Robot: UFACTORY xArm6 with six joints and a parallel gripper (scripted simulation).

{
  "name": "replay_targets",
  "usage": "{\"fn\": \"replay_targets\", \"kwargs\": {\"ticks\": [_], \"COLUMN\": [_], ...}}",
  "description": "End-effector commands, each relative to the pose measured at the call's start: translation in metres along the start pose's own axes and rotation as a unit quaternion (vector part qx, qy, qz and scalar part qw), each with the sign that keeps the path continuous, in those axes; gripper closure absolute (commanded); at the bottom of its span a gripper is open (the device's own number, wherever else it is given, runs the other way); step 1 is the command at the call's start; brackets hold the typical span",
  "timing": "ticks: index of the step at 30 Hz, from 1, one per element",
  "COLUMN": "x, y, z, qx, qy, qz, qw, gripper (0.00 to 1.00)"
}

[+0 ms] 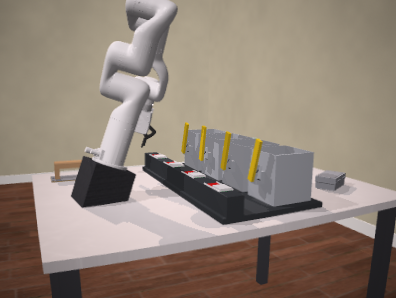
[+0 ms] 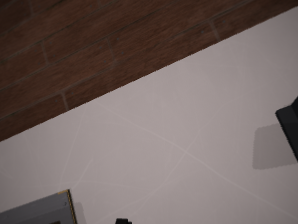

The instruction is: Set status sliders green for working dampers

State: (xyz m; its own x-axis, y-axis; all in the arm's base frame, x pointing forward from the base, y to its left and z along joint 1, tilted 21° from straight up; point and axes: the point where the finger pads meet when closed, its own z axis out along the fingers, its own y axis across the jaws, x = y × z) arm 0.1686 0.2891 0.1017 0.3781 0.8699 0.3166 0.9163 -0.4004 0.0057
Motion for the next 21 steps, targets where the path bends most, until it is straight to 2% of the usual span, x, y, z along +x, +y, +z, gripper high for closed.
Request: {"fn": "replay_targets", "kwargs": {"ticks": [1,7,9,16,21], "x": [0.017,0.043,0.043,0.067,0.099], "y": [-0.003,-0.003,-0.003,0.004,0.035], "z": [-0.018,-0.054,-0.054,-0.108,-0.135], "qx": [-0.005,-0.021,-0.021,-0.057,-0.056], "qy": [0.004,0.008,0.008,0.014,0.05], "qz": [-0.019,-0.049,-0.049,-0.078,-0.03], "qw": [1.0,0.999,0.999,0.995,0.997], "gripper": [0.0,0.0,0.0,0.0,0.0]}}
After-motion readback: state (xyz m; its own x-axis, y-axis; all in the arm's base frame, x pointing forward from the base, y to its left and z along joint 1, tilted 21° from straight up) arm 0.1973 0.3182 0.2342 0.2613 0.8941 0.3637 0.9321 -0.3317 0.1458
